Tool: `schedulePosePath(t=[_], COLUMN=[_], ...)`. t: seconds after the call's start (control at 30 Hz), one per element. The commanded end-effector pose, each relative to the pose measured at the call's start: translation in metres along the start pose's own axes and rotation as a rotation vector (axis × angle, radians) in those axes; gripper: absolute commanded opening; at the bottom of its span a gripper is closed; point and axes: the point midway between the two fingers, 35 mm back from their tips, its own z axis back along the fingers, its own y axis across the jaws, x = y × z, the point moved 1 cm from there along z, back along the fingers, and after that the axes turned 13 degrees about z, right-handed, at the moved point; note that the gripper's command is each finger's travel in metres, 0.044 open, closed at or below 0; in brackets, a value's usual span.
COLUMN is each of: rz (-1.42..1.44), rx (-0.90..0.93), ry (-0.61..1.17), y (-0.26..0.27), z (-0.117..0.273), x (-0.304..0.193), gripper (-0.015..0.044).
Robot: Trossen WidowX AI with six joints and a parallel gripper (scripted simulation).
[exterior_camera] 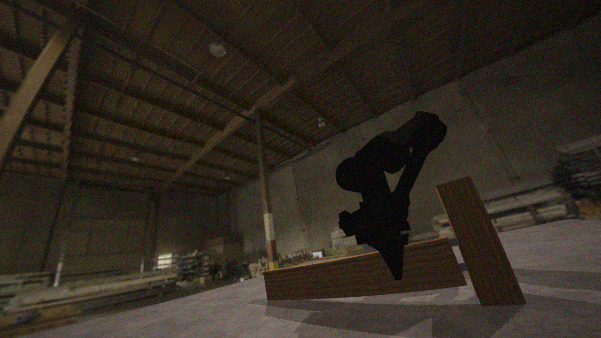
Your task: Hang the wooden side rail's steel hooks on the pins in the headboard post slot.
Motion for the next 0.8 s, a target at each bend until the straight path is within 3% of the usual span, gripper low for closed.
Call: schedulePosePath(t=[0.0, 0.77], rz=[0.002, 0.002], rx=[0.008, 0.008], ry=[0.0, 0.0], y=[0.0018, 0.0019], z=[0.0027, 0.0026], x=[-0.0026, -0.0051], gripper=[0.0, 0.0])
